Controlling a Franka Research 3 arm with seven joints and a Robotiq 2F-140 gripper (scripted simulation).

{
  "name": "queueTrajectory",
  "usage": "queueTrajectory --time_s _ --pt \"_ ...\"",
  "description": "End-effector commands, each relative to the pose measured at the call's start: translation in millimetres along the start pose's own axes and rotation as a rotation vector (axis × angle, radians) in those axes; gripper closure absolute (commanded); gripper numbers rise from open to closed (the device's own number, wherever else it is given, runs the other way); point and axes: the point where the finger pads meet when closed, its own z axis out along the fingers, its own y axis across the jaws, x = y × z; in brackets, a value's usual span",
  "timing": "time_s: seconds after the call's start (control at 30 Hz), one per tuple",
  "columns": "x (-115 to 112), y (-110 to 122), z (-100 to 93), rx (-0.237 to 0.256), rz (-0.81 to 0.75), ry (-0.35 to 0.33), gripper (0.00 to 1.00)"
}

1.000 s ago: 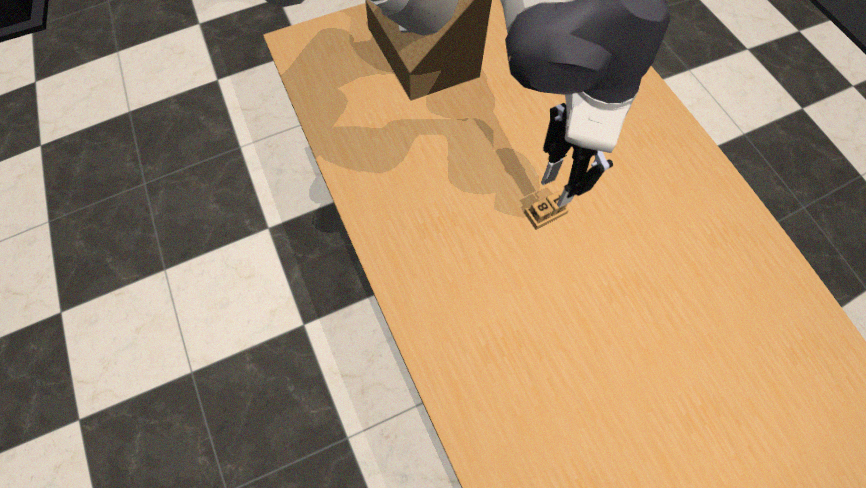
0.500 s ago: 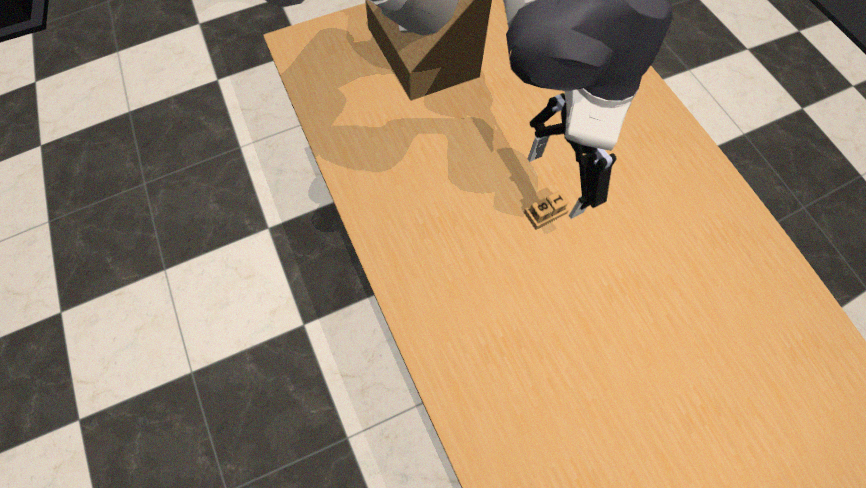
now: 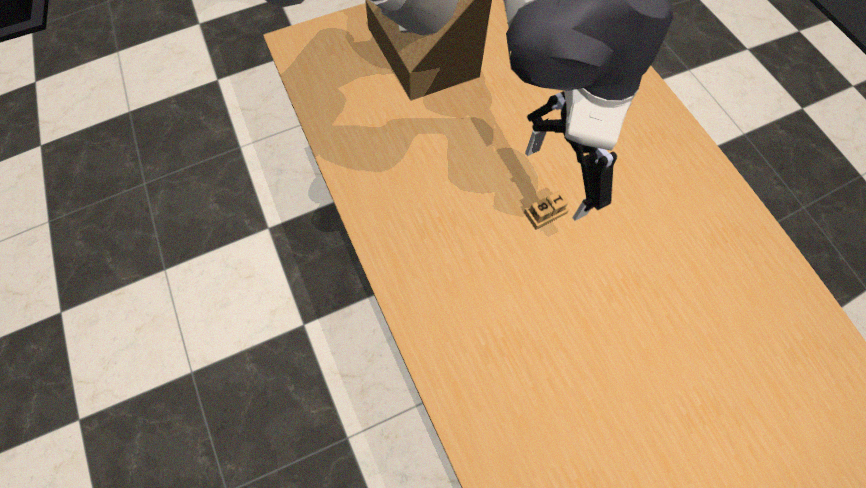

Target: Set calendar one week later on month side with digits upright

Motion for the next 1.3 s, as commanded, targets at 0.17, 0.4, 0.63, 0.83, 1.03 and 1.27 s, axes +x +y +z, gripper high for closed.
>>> queueTrajectory --time_s 0.17,0.4,0.63,0.83,1.03,1.27 --pt "-0.4 0.4 -9.4 -0.001 -0.003 -0.001 0.0" --pt "-0.4 0.3 -31.2 -0.001 -0.003 -0.001 0.0" --pt "-0.4 0.3 -47.6 -0.001 -0.003 -0.001 0.0" --pt "-0.4 0.3 -57.2 -0.001 -0.003 -0.001 0.0" --pt "-0.4 0.3 -57.7 -0.001 -0.003 -0.001 0.0" --pt "-0.4 0.3 -57.7 -0.001 -0.003 -0.001 0.0"
